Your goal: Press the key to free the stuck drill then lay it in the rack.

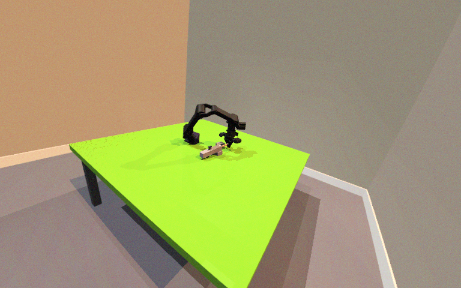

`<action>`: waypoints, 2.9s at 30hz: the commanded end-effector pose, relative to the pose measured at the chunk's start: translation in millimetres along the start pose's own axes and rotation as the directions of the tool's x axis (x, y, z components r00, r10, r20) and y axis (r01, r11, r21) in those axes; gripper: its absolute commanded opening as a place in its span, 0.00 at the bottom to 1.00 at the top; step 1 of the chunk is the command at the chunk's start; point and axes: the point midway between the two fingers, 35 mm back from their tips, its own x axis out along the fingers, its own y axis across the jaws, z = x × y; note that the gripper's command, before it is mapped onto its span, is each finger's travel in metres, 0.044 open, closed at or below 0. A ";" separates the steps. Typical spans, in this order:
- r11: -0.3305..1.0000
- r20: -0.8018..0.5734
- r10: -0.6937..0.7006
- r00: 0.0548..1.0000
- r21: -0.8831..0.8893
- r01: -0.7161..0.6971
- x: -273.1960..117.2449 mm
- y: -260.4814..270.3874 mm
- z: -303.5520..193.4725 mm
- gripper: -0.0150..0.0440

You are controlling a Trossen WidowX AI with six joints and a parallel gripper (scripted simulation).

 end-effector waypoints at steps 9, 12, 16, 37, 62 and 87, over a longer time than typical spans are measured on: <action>1.000 0.002 0.004 1.000 0.003 -0.004 -1.0 0.2 20.4 0.25; 1.000 0.002 0.004 1.000 0.003 -0.004 -1.6 0.2 25.5 0.25; 1.000 0.002 0.004 1.000 0.003 -0.004 -3.8 0.2 23.5 0.25; 1.000 0.002 0.004 1.000 0.003 -0.004 -12.2 4.2 20.9 0.25; 1.000 0.003 0.005 1.000 0.002 -0.005 -19.9 7.1 20.1 0.25; 1.000 0.003 0.005 1.000 0.002 -0.005 -26.9 8.3 19.2 0.25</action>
